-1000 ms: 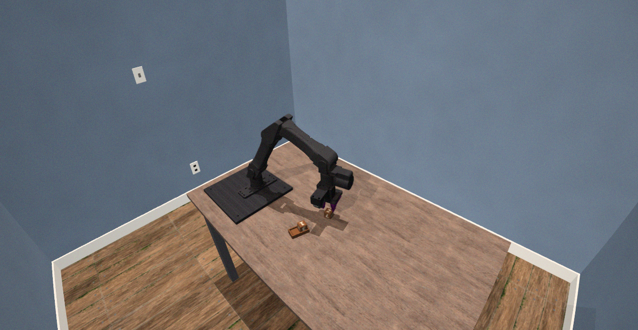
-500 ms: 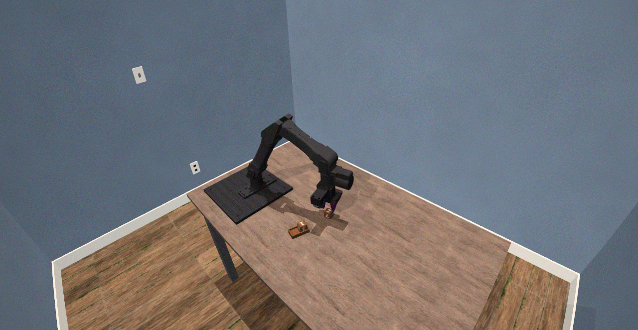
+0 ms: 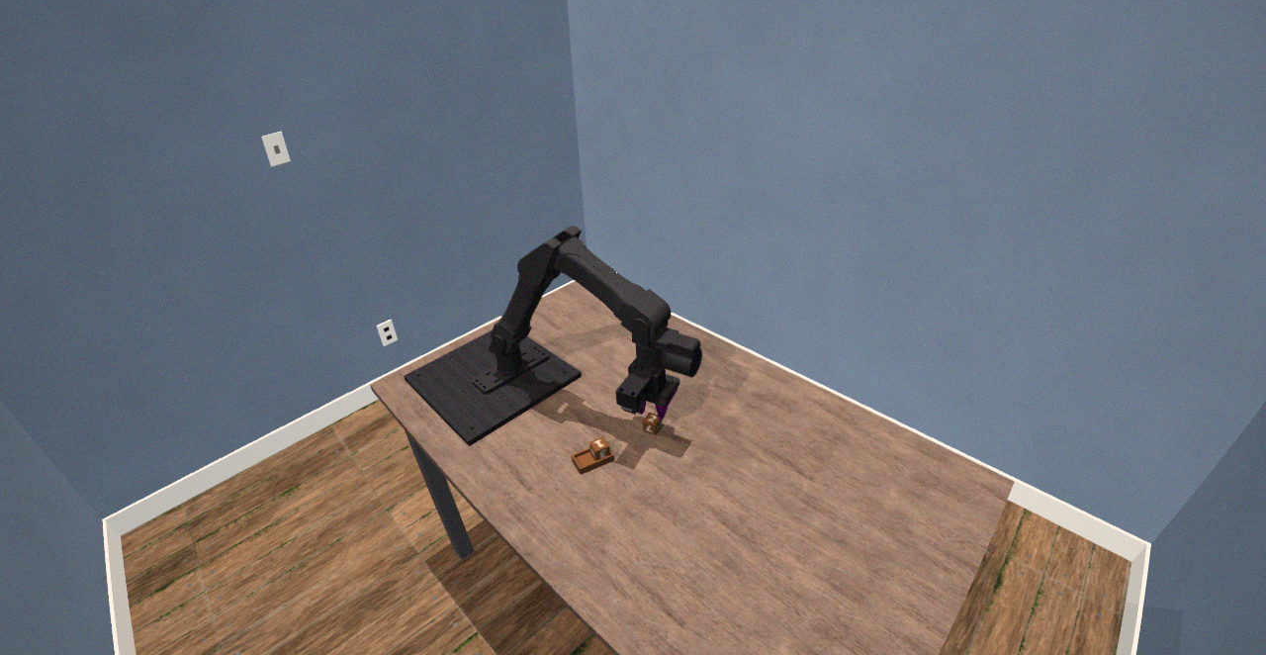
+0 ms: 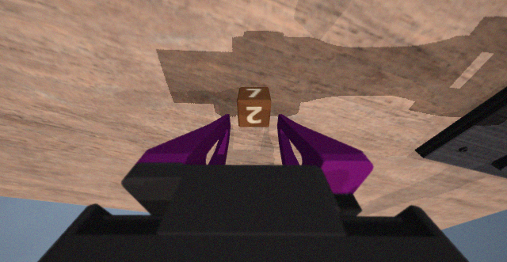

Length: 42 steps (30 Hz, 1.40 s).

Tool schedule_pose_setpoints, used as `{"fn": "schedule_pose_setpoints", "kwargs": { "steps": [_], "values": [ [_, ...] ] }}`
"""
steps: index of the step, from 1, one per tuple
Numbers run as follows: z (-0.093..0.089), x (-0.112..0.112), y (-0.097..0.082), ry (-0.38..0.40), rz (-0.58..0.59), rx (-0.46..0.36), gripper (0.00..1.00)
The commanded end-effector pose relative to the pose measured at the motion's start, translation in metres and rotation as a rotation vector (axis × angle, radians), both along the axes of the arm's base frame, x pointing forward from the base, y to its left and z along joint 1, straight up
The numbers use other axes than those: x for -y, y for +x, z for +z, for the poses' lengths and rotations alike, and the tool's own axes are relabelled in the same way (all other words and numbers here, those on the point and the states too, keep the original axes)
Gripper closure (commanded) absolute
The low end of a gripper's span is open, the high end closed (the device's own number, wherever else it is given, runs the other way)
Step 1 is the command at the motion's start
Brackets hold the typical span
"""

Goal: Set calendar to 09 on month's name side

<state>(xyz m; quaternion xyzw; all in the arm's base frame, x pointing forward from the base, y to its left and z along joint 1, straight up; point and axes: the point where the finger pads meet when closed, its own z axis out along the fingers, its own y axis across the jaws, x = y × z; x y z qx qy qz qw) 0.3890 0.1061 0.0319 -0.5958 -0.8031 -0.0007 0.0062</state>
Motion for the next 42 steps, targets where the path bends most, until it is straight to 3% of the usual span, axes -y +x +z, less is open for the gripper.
{"fn": "schedule_pose_setpoints", "kwargs": {
  "steps": [1, 13, 32, 42],
  "values": [
    [0.004, 0.002, 0.003, -0.008, 0.000, 0.016, 0.53],
    [0.003, 0.002, 0.003, -0.008, 0.000, 0.016, 0.53],
    [-0.023, 0.002, 0.003, -0.008, 0.000, 0.016, 0.53],
    [-0.026, 0.002, 0.003, -0.008, 0.000, 0.016, 0.53]
  ]
}}
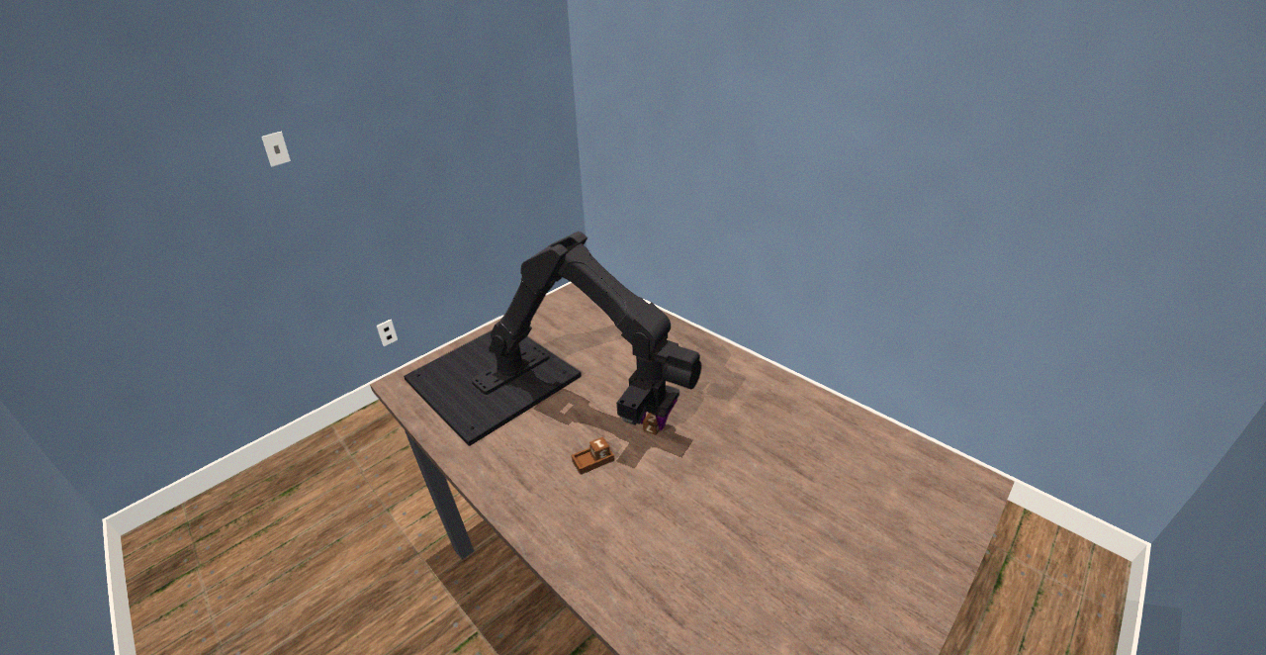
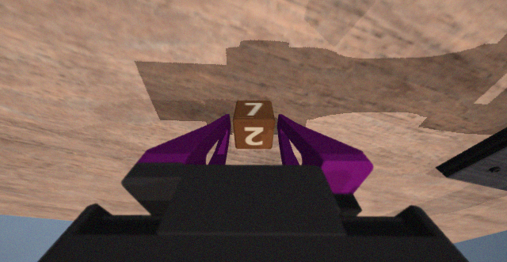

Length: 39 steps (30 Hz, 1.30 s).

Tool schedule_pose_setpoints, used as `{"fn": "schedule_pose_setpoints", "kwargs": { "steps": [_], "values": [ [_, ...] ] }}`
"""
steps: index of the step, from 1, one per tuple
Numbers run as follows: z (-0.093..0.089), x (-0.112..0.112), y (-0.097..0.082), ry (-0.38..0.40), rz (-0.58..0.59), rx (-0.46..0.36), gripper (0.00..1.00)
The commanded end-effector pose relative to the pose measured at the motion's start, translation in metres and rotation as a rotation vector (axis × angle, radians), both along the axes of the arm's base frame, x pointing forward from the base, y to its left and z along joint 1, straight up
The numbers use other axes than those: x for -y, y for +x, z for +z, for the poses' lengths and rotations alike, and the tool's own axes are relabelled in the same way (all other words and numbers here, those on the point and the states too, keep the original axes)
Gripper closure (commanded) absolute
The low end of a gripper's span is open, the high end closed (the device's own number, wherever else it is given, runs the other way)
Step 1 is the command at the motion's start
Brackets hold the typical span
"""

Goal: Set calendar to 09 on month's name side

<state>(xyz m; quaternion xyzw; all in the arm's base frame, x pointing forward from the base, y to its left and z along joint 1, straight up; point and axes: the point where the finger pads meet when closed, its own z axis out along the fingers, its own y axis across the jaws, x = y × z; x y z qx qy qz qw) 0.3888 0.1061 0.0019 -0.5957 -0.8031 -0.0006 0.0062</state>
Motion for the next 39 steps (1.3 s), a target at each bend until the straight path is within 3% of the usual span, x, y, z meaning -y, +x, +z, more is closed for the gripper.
{"fn": "schedule_pose_setpoints", "kwargs": {
  "steps": [1, 31, 32, 39],
  "values": [
    [0.0044, 0.0016, 0.0030, -0.007, 0.000, 0.016, 0.53],
    [0.0044, 0.0016, 0.0030, -0.007, 0.000, 0.016, 0.53],
    [0.0044, 0.0016, 0.0030, -0.007, 0.000, 0.016, 0.73],
    [0.0044, 0.0016, 0.0030, -0.007, 0.000, 0.016, 0.73]
  ]
}}
